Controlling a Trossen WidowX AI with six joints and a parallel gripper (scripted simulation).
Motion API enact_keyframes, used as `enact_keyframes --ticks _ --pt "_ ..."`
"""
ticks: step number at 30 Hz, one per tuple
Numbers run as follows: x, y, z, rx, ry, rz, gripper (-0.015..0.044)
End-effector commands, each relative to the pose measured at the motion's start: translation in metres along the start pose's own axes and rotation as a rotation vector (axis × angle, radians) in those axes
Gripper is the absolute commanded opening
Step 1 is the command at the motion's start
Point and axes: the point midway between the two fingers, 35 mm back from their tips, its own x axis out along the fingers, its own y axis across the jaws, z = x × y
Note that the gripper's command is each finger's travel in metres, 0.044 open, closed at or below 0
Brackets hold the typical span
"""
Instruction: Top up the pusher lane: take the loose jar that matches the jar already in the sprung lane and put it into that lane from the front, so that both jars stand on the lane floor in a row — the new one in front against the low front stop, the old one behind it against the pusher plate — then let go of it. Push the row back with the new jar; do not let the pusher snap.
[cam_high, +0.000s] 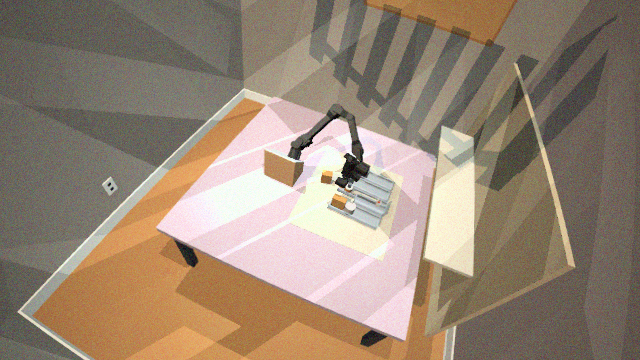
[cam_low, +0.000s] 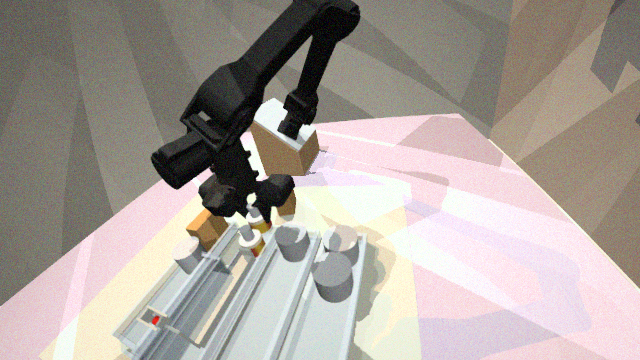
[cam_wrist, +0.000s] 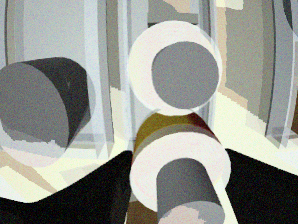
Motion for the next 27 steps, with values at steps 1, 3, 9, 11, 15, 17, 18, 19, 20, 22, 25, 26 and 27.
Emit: enact_keyframes --ticks 1,3,9,11,15,17,18,19,20,22,25,26,27 --pt "-0.0050 0.0022 0.0122 -0.017 -0.027 0.001 0.0000" --pt "-0.0054 0.0023 0.0129 -0.017 -0.027 0.001 0.0000" --pt "-0.0064 0.0025 0.0152 -0.017 -0.028 0.001 0.0000" --pt "-0.0068 0.0026 0.0159 -0.017 -0.028 0.001 0.0000" --pt "-0.0075 0.0028 0.0174 -0.017 -0.028 0.001 0.0000" --pt "-0.0078 0.0028 0.0181 -0.017 -0.028 0.001 0.0000" --pt "-0.0078 0.0029 0.0182 -0.017 -0.028 0.001 0.0000" --pt "-0.0079 0.0029 0.0183 -0.017 -0.028 0.001 0.0000" --pt "-0.0079 0.0029 0.0183 -0.017 -0.028 0.001 0.0000" --pt "-0.0078 0.0029 0.0183 -0.017 -0.028 0.001 0.0000" --pt "-0.0074 0.0029 0.0183 -0.017 -0.028 0.001 0.0000" --pt "-0.0071 0.0029 0.0183 -0.017 -0.028 0.001 0.0000" --pt "-0.0068 0.0029 0.0183 -0.017 -0.028 0.001 0.0000"
